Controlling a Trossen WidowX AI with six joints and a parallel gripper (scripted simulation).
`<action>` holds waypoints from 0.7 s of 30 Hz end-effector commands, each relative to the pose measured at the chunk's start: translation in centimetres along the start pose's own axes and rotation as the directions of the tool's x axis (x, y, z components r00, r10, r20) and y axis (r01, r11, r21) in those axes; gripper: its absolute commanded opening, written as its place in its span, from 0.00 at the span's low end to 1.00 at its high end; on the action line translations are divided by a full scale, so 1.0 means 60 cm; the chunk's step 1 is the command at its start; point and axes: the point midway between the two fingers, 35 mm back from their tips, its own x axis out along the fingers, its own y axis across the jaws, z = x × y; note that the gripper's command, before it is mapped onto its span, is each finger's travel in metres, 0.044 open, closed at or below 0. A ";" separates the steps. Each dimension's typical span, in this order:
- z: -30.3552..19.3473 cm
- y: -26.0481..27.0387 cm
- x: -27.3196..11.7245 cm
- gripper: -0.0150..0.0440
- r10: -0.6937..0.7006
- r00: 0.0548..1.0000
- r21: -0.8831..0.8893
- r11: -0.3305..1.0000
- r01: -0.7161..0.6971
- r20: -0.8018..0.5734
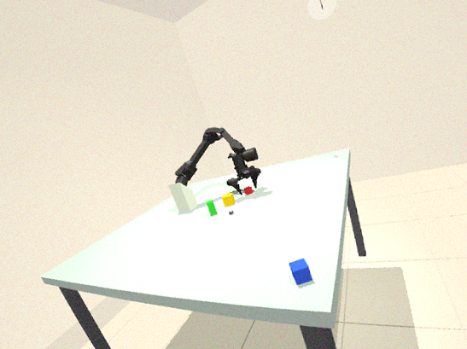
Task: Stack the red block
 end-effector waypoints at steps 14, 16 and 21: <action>0.001 -0.002 0.001 0.73 -0.003 1.000 0.005 1.000 0.003 0.001; 0.001 -0.002 0.001 0.64 -0.003 1.000 0.005 1.000 0.003 0.001; 0.001 -0.002 0.001 0.45 -0.003 1.000 0.005 1.000 0.003 0.001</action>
